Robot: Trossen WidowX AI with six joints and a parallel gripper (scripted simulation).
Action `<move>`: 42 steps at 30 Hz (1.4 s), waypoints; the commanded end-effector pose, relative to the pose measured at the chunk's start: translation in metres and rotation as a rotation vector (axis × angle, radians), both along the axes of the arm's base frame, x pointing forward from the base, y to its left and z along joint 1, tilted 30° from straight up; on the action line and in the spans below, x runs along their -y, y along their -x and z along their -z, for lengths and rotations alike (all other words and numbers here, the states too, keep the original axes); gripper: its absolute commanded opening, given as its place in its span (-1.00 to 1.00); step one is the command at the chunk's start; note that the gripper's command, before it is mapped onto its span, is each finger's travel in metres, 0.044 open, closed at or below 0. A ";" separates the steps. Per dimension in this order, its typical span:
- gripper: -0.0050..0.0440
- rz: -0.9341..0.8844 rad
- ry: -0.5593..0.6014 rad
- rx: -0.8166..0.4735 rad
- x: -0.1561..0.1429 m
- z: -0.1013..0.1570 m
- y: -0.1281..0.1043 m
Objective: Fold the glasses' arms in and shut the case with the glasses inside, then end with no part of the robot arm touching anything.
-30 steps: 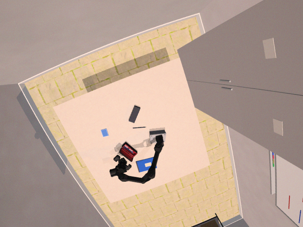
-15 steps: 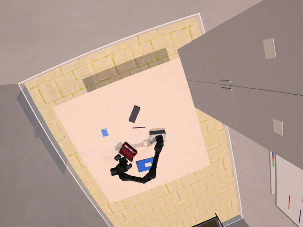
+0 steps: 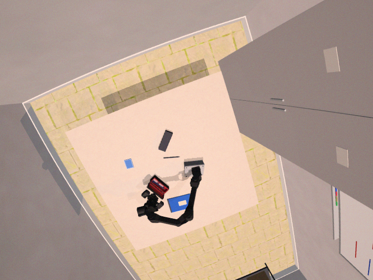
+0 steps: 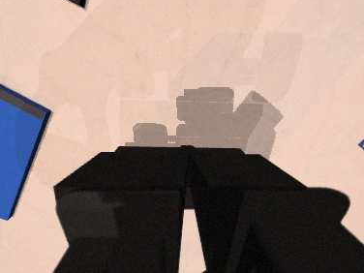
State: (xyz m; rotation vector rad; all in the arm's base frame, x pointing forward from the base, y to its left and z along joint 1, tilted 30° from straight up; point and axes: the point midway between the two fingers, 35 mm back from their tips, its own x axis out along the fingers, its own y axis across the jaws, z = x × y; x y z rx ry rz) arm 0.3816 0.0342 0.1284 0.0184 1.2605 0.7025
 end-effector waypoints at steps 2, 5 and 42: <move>-0.80 0.003 0.002 -0.002 0.004 -0.002 0.006; -0.80 0.003 0.002 -0.002 0.004 -0.002 0.006; -0.80 0.003 0.002 -0.002 0.016 0.005 0.033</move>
